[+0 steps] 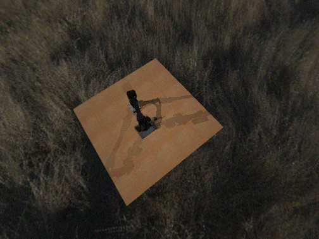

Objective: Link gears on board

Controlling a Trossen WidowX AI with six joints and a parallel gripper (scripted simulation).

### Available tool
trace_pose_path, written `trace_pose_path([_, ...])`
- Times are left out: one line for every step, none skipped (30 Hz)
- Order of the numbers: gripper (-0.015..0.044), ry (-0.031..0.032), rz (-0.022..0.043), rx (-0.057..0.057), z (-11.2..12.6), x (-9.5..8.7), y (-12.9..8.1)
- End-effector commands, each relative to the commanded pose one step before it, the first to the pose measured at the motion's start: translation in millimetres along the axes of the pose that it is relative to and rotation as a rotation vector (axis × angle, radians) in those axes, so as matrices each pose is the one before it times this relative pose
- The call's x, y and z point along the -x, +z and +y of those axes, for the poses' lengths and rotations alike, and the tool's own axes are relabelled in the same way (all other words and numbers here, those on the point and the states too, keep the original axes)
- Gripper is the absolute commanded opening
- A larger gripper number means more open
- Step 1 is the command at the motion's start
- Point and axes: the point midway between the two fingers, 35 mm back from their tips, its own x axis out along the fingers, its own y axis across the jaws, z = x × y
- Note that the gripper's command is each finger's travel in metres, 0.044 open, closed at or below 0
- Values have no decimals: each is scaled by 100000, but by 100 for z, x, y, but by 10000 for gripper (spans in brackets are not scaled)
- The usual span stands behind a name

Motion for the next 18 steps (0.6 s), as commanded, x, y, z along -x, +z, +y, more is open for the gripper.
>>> trace_pose_path([0, 164, 12, 11708, -14, -121, -57])
trace_pose_path([0, -2, 1, 2693, -23, -22, -1])
trace_pose_path([0, -2, 0, 2190, -25, -27, 7])
trace_pose_path([0, -1, -1, 1024, -20, -28, 17])
trace_pose_path([0, 0, -1, -238, -4, -14, 12])
trace_pose_path([0, 0, -1, -448, 0, -11, 10])
trace_pose_path([0, 0, -1, -875, 3, -17, 13])
trace_pose_path([0, 1, -1, -1005, 5, -15, 11])
trace_pose_path([0, 1, -1, -1342, 9, -16, 11])
trace_pose_path([0, 1, -1, -1825, 13, -18, 10])
trace_pose_path([0, 1, -1, -1838, 13, -15, 6])
trace_pose_path([0, 1, -1, -2051, 14, -15, 3])
trace_pose_path([0, 1, 0, -2412, 16, -16, -1])
trace_pose_path([0, 1, 0, -2783, 16, -17, -5])
trace_pose_path([0, 1, 0, -2489, 12, -15, -7])
trace_pose_path([0, 1, 0, -2540, 9, -14, -10])
trace_pose_path([0, 0, 1, -2673, 6, -14, -12])
trace_pose_path([0, 0, 1, -2790, 3, -14, -13])
